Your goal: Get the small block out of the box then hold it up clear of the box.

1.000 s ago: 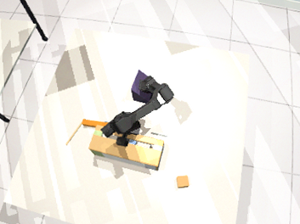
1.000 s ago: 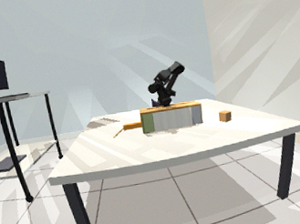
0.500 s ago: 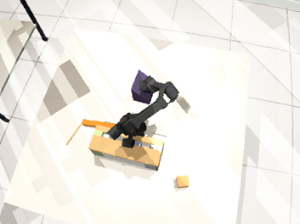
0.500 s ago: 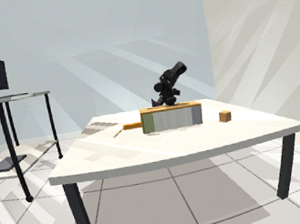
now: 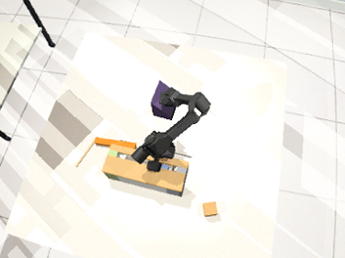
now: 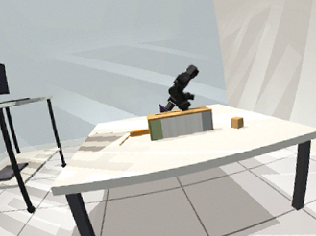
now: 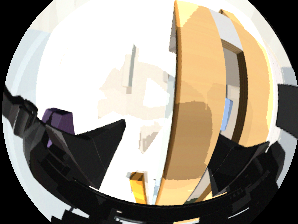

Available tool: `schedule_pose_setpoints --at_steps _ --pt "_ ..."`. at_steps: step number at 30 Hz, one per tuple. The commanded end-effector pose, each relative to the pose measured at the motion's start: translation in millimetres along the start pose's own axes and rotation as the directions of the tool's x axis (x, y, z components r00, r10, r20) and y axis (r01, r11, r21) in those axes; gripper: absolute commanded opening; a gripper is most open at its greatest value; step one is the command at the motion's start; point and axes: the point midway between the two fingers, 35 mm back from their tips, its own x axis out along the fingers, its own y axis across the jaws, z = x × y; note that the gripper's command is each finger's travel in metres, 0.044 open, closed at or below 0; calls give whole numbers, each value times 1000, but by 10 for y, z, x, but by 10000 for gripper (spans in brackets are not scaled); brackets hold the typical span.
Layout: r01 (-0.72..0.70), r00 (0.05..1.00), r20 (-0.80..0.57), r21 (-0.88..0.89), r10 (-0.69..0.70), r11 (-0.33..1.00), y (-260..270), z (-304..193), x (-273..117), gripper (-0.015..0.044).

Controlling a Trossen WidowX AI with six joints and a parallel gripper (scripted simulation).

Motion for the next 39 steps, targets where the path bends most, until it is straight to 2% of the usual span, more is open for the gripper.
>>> schedule_pose_setpoints --at_steps 1,27,30,36,39 --pt "6 1000 1 -2 -6 1000 -2 90 5 400" --pt "6 1000 4 -2 -6 1000 -6 598 108 400" --pt "5 1000 0 -1 -5 1000 -14 601 -5 400" --pt "-2 1000 -1 3 2 1000 3 645 -487 400" --pt "-3 1000 0 3 3 1000 5 648 -506 400"
